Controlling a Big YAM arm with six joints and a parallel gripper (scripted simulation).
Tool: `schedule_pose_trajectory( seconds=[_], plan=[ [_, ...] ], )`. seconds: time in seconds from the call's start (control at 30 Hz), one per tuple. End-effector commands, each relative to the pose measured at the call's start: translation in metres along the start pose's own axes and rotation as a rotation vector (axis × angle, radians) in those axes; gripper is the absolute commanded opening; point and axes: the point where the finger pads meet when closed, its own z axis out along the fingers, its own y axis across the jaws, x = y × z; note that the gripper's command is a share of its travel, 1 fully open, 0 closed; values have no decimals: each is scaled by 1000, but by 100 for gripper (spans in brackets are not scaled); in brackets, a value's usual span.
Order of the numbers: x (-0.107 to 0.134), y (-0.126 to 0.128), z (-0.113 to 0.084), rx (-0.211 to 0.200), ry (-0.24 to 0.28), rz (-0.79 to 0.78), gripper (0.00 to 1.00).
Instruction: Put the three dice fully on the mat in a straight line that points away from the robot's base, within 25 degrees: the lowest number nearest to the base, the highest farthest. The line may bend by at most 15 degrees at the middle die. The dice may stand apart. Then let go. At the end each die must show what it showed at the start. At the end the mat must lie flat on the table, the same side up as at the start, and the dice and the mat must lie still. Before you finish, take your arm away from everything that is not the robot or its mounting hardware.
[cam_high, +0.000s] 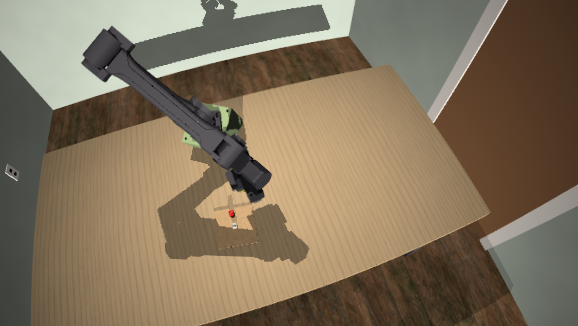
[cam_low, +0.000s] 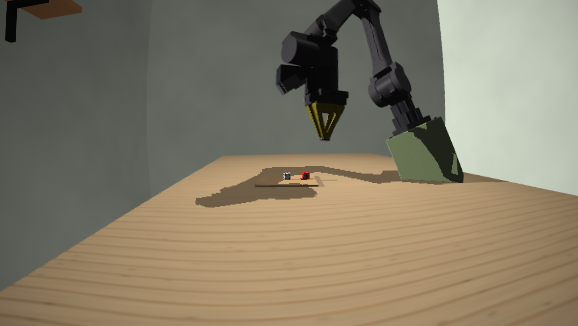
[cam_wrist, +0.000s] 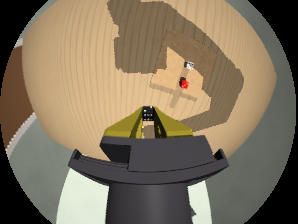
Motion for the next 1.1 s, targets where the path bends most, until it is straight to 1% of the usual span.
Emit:
schedule_pose_trajectory(
  seconds=[0.0, 0.07, 0.1, 0.17, 0.3, 0.33, 0.37, 0.4, 0.47, 0.53, 0.6, 0.63, 0.67, 0.73, 0.8, 0.83, 0.87, 0.9, 0.97, 1.0, 1.03, 1.07],
  plan=[
    [15, 3, 2, 16, 47, -4, 11],
    [15, 4, 0, 14, 48, -4, 11],
    [2, 6, -6, 6, 26, 5, 11],
    [-6, 6, -13, -3, 1, 16, 11],
    [-5, 6, -12, -3, 2, 16, 11],
    [-11, 7, -14, -6, -5, 19, 11],
    [-14, -1, -8, 5, 17, 19, 11],
    [-23, -6, -9, 4, 18, 28, 11],
    [-55, -26, -10, 4, 20, 61, 11],
    [-55, -26, -10, 4, 20, 61, 11],
    [-93, -59, -10, 7, 17, 102, 11],
    [-104, -73, -10, 10, 14, 120, 11],
    [-109, -76, -10, 10, 14, 120, 11],
    [-128, -100, -10, 15, 10, 143, 11],
    [-132, -105, -10, 16, 9, 147, 11],
    [-112, -104, -9, 16, 22, 144, 11],
    [-114, -94, -11, 7, 15, 120, 11],
    [-114, -94, -11, 7, 15, 120, 11],
    [-112, -93, -5, 10, 33, 115, 11],
    [-128, -95, -14, 9, 1, 124, 11],
    [-135, -97, -18, 9, -13, 128, 11],
    [-135, -97, -18, 9, -13, 128, 11]
  ],
)
